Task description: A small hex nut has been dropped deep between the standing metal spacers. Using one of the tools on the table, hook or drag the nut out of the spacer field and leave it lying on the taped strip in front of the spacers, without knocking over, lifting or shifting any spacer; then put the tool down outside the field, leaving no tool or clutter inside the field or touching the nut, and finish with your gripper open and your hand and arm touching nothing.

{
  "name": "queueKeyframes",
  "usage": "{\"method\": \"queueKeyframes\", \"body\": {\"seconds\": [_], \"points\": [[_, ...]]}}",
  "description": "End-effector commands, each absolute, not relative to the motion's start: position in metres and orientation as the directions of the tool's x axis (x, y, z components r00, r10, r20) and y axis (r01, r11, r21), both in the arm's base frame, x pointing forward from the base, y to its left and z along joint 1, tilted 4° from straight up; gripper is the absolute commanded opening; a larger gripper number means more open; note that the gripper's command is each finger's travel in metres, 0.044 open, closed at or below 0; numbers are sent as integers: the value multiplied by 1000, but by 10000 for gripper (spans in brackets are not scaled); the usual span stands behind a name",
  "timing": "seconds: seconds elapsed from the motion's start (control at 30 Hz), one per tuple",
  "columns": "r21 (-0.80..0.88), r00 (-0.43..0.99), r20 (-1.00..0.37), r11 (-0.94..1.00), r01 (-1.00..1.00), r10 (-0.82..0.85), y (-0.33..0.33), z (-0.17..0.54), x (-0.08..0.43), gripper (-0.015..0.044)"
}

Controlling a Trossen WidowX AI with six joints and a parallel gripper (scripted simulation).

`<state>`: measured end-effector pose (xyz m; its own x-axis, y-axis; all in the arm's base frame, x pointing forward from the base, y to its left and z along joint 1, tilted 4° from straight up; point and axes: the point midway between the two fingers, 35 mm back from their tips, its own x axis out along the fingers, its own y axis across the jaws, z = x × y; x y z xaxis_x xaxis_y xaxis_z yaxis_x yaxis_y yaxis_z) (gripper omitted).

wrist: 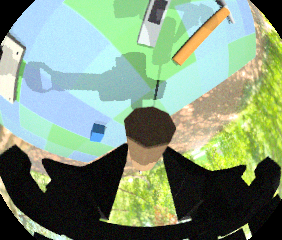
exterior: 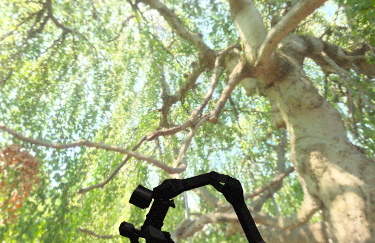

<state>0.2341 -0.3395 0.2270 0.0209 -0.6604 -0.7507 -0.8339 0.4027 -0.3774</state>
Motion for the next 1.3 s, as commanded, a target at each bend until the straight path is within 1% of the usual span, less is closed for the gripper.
{"method": "queueKeyframes", "body": {"seconds": [0.0,1.27], "points": [[-371,15,-749,400,-838,-663,-341,223,234,0],[-372,16,-748,400,-838,-663,-349,189,242,0]]}}
